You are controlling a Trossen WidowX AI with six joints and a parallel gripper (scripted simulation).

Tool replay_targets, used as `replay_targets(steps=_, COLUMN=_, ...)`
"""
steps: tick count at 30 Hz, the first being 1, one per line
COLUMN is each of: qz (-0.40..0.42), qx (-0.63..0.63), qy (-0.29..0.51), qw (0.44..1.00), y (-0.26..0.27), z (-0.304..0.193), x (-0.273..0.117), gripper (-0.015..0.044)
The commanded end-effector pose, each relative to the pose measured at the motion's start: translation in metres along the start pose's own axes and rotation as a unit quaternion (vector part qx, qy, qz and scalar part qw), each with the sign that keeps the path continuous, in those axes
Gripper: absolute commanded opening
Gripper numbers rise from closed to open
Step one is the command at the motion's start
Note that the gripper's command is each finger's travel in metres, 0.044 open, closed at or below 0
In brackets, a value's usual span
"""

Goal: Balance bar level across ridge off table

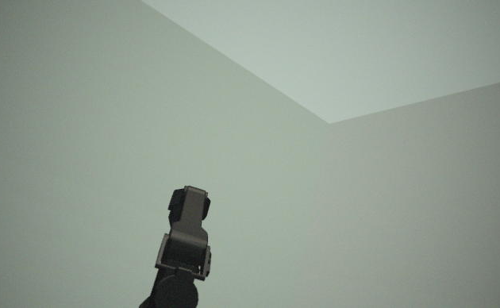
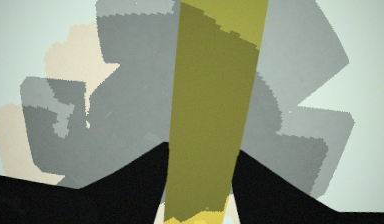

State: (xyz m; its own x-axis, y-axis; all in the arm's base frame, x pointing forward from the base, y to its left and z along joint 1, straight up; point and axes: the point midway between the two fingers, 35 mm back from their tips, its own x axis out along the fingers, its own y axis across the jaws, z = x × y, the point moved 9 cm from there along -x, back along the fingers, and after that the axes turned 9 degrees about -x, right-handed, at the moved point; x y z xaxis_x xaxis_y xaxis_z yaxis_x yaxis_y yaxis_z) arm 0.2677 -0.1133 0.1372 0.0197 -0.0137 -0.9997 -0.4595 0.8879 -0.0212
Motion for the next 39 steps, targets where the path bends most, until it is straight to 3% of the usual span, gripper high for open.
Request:
replay_targets(steps=1, qz=0.0, qx=0.0, qy=0.0, qw=1.0, y=0.0, z=0.0, x=0.0, gripper=0.0117)
replay_targets(steps=3, qz=0.0, qx=0.0, qy=0.0, qw=1.0, y=0.0, z=0.0, x=0.0, gripper=0.0104)
replay_targets(steps=7, qz=0.0, qx=0.0, qy=0.0, qw=1.0, y=-0.001, z=0.001, x=-0.006, gripper=0.0)
replay_targets(steps=39, qz=0.001, qx=-0.001, qy=-0.002, qw=1.0, y=-0.003, z=0.002, x=-0.088, gripper=0.0)
